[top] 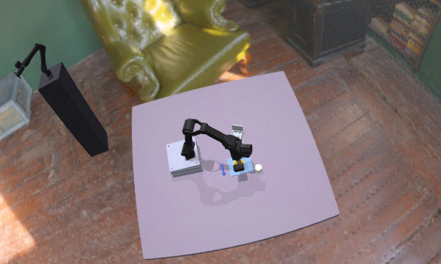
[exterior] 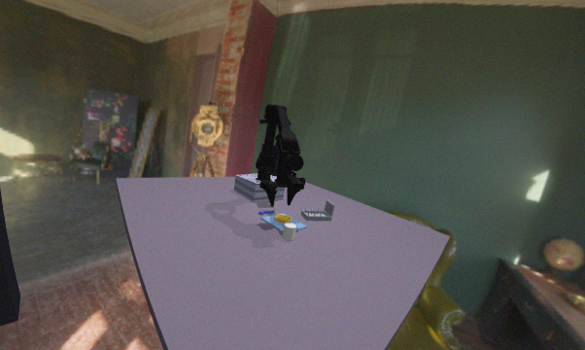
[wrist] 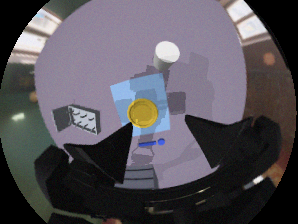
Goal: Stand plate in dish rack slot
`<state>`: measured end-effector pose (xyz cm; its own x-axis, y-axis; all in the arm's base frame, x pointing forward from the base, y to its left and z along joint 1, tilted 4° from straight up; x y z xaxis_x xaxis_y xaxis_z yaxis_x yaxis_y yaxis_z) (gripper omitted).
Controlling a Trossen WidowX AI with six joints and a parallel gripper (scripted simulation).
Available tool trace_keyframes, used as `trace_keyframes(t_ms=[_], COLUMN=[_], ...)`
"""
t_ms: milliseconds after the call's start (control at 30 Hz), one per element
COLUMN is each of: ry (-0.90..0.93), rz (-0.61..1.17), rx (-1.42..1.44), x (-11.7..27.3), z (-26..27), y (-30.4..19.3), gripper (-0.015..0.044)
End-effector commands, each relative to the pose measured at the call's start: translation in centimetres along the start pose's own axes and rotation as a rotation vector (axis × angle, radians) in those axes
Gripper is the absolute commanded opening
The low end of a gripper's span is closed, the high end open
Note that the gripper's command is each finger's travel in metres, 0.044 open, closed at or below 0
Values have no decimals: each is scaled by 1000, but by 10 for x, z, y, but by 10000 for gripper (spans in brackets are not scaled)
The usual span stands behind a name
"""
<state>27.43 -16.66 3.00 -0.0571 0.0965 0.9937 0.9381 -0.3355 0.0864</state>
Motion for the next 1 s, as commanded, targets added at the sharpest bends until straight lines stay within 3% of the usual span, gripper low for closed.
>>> trace_keyframes(t_ms=[0, 967], ry=[2, 2], rz=[93, 93], rx=[44, 44], x=[-12, -50], z=[26, 27], y=[-5, -8], gripper=[400, 400])
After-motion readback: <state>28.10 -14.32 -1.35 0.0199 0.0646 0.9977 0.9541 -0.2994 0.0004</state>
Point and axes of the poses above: the point midway between the two fingers, 35 mm back from their tips, its own x axis back along the fingers, its own z axis across the jaws, y = z × x, the point moved 2 cm from there along x, back along the fingers, and after that the axes turned 8 degrees about -x, right-handed, at the moved point
